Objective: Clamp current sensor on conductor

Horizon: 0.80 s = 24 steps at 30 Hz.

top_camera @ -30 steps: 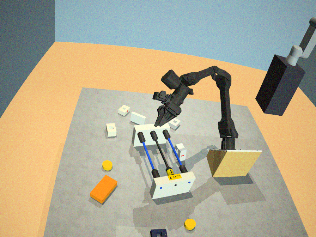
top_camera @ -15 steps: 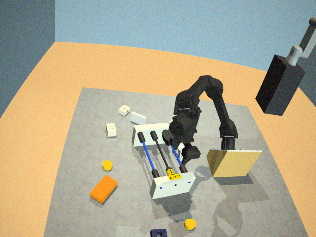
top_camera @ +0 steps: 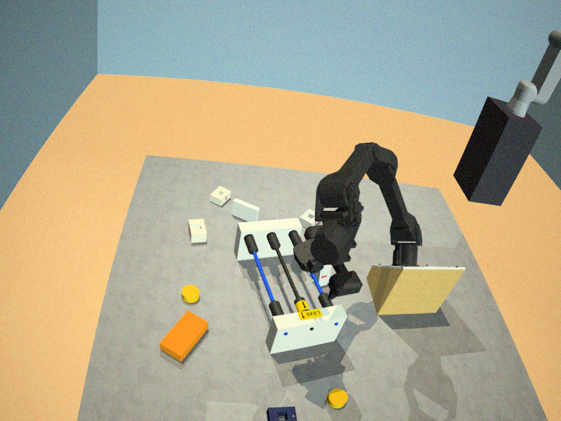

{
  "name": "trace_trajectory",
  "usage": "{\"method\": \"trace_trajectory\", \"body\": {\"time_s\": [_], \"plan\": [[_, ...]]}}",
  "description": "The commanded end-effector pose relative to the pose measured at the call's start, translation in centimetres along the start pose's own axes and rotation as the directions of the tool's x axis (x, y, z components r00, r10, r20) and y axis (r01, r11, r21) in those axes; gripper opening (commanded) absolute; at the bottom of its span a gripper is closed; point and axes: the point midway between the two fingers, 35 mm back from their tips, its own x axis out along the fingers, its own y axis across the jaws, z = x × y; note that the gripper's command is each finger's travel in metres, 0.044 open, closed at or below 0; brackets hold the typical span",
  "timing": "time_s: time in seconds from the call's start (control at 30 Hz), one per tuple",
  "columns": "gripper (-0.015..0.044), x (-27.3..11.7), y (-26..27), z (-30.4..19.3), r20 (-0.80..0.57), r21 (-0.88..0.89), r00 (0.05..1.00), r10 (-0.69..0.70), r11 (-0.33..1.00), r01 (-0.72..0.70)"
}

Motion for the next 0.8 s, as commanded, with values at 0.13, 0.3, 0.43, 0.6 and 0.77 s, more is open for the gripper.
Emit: {"method": "trace_trajectory", "body": {"time_s": [0.13, 0.3, 0.43, 0.6, 0.77], "plan": [[0.0440, 0.1, -0.3, 0.0, 0.000, 0.001, 1.000, -0.003, 1.000, 0.003], [0.0440, 1.7, -6.0, -0.5, 0.006, -0.035, 1.000, 0.015, 0.999, -0.015], [0.0440, 3.6, -11.0, -2.0, 0.010, -0.065, 1.000, 0.023, 0.998, -0.022], [0.0440, 6.5, -16.2, -5.4, 0.011, -0.099, 1.000, 0.018, 0.995, -0.017], [0.0440, 9.6, -20.0, -10.0, 0.004, -0.129, 1.000, 0.000, 0.992, 0.000]]}}
